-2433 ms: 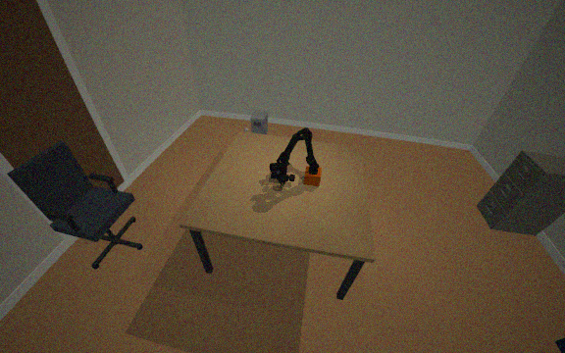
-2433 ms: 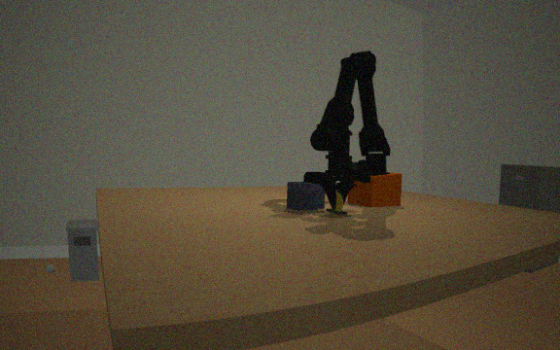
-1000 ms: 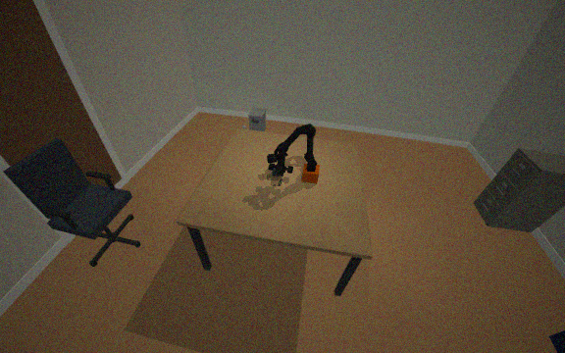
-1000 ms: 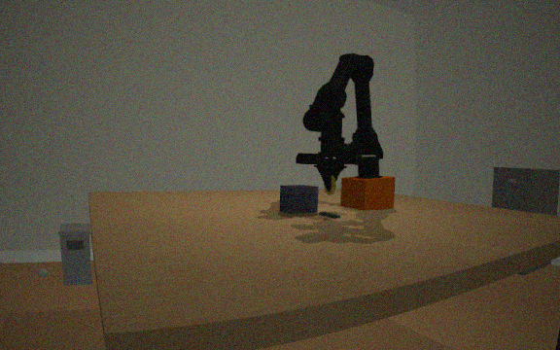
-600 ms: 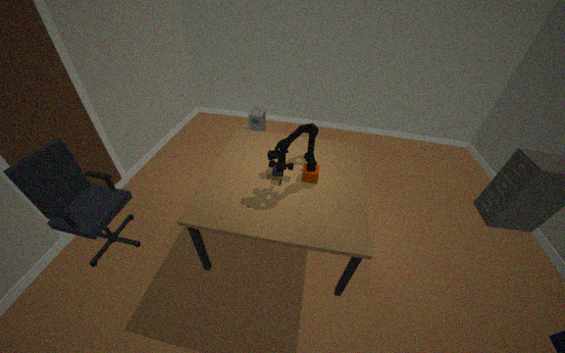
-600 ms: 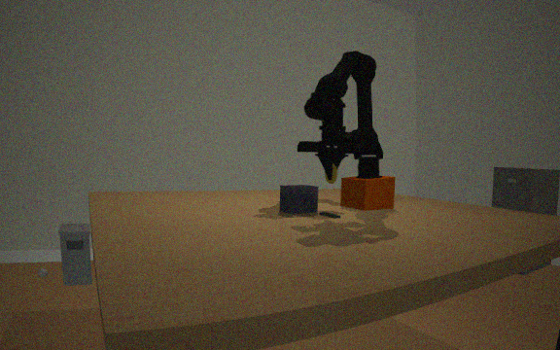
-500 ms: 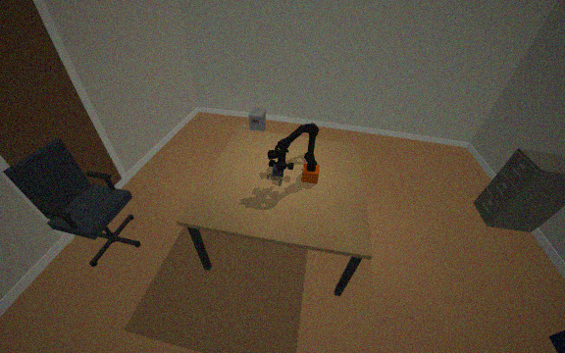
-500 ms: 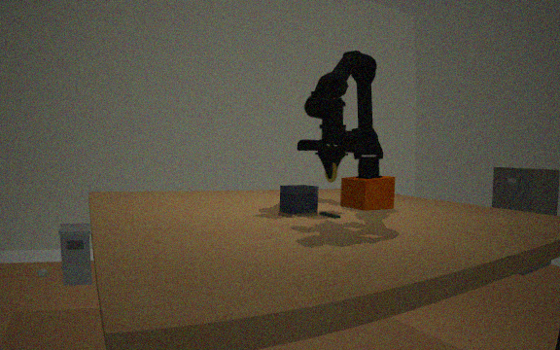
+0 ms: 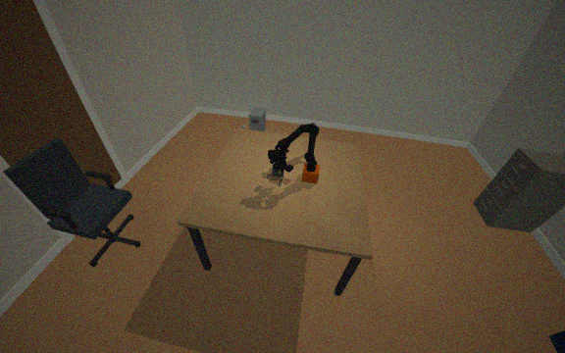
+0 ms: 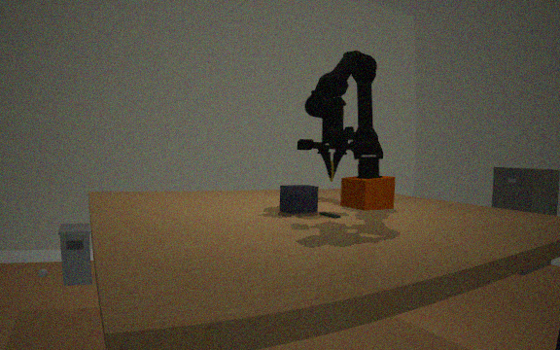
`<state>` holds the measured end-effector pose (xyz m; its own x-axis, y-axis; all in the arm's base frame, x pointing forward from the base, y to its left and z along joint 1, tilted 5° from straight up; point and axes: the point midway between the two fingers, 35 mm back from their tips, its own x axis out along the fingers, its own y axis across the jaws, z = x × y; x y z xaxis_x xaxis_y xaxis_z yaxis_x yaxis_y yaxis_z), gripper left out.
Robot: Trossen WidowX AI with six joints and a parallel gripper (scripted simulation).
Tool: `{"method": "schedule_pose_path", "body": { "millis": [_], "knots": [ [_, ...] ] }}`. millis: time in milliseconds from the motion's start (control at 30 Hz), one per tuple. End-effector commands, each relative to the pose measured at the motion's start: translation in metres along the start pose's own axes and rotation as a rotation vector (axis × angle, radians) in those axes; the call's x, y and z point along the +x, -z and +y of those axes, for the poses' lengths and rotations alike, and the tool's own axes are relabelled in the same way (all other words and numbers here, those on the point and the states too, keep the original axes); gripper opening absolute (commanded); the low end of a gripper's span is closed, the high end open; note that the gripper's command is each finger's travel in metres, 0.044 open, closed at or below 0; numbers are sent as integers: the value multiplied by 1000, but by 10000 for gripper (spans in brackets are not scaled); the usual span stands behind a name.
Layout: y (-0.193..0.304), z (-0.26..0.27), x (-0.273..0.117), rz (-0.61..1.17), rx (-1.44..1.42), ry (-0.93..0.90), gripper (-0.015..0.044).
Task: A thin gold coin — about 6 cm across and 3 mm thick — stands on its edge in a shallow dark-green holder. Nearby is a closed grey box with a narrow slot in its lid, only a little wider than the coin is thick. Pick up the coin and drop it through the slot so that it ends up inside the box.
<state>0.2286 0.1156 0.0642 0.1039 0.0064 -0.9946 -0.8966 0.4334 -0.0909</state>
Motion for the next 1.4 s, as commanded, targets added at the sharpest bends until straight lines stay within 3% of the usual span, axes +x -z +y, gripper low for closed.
{"method": "schedule_pose_path", "body": {
  "millis": [0, 800, 1367],
  "knots": [
    [1, 1, 0, 2, 141, 0, 0],
    [3, 2, 0, 2, 962, 1, 0],
    [15, -18, 0, 4, 985, 2, 0]
  ]
}}
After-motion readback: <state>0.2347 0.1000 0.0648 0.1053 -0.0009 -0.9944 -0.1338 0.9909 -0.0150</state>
